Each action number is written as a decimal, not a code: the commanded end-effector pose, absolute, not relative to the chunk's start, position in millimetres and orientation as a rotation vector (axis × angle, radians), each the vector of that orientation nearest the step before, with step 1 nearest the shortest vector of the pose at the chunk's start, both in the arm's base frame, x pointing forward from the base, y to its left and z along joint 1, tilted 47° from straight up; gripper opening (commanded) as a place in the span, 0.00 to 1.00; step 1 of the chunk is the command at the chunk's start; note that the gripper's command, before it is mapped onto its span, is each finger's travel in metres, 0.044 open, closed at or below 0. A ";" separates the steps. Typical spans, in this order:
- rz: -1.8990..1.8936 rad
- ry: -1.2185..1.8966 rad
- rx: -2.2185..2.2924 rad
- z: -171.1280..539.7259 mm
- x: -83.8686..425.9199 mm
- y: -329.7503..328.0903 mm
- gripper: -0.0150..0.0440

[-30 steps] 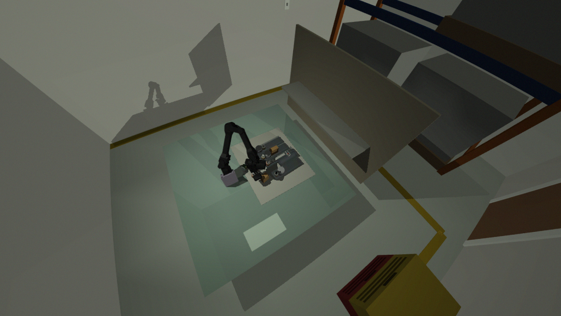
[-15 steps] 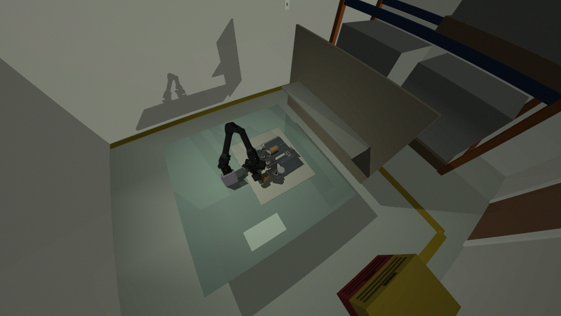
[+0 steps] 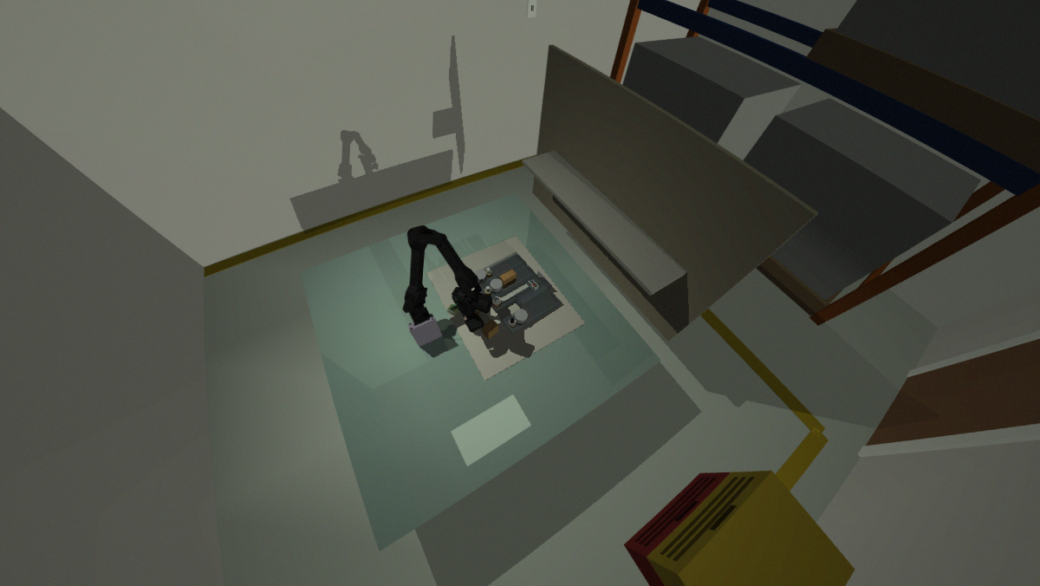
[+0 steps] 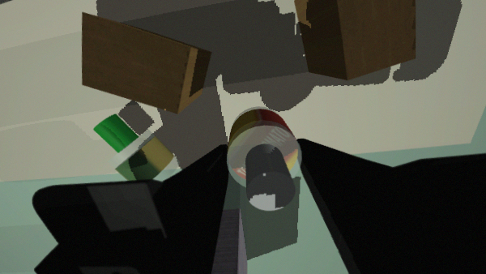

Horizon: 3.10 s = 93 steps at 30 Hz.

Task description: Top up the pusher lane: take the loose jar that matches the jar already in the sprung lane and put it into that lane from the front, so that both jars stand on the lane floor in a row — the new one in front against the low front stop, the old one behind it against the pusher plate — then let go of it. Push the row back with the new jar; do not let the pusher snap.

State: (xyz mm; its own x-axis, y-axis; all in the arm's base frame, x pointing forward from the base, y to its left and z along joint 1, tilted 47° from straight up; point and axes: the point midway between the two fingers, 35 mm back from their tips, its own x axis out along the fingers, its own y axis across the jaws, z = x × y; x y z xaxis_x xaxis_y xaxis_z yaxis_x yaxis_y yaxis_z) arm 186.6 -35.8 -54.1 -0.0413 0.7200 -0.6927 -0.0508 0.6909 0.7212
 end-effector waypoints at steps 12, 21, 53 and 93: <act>0.683 1.487 0.559 -20.8 192.8 -68.2 0.25; 0.690 1.474 0.531 -23.4 237.6 -49.0 0.25; 0.745 1.447 0.513 -38.2 298.8 20.2 0.25; 0.745 1.446 0.512 -37.5 313.6 21.8 0.25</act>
State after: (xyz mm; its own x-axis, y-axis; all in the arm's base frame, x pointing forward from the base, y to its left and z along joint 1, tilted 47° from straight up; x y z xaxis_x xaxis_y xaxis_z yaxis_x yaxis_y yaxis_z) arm 306.3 22.0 -39.1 -0.0469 0.7210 -0.6914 -0.1336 0.6814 0.7196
